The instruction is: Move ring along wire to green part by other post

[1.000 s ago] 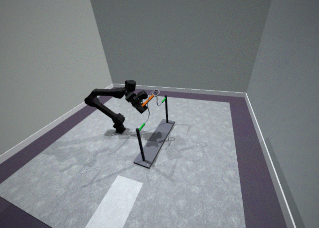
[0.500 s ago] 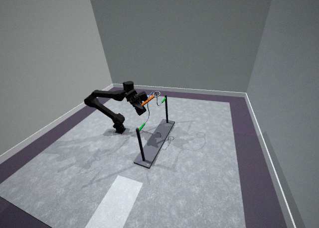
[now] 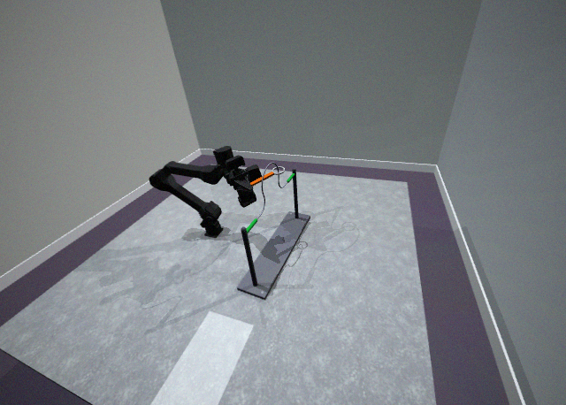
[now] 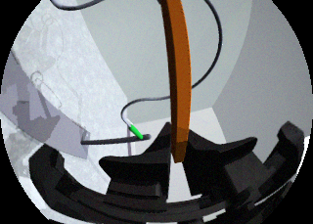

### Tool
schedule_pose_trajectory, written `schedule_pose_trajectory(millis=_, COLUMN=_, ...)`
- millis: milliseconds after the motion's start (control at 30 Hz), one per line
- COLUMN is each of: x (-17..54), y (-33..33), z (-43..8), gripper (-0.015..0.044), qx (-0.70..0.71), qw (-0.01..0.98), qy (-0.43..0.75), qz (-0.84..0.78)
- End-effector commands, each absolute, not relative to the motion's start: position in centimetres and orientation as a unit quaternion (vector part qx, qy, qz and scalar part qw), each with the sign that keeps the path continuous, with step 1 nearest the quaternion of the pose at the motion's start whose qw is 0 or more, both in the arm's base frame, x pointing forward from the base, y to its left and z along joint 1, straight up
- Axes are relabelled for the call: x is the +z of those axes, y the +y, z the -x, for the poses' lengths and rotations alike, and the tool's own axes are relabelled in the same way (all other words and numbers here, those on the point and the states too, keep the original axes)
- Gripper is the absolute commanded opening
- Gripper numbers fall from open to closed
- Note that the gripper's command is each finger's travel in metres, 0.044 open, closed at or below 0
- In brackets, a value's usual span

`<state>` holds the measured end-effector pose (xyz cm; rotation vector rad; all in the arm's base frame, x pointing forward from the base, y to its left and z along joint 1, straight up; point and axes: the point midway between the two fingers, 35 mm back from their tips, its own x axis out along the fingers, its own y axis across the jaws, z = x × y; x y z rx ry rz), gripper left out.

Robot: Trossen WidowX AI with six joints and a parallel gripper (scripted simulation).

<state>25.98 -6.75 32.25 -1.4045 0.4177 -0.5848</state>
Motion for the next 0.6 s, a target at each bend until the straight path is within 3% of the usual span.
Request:
schedule_pose_trajectory(millis=0, x=32.29, y=-6.79, z=-25.97, gripper=-0.015, qx=-0.265, qw=0.687, qy=0.183, qz=0.652)
schedule_pose_trajectory(millis=567, x=32.98, y=-6.84, z=-25.95, gripper=-0.015, qx=-0.278, qw=0.615, qy=0.162, qz=0.72)
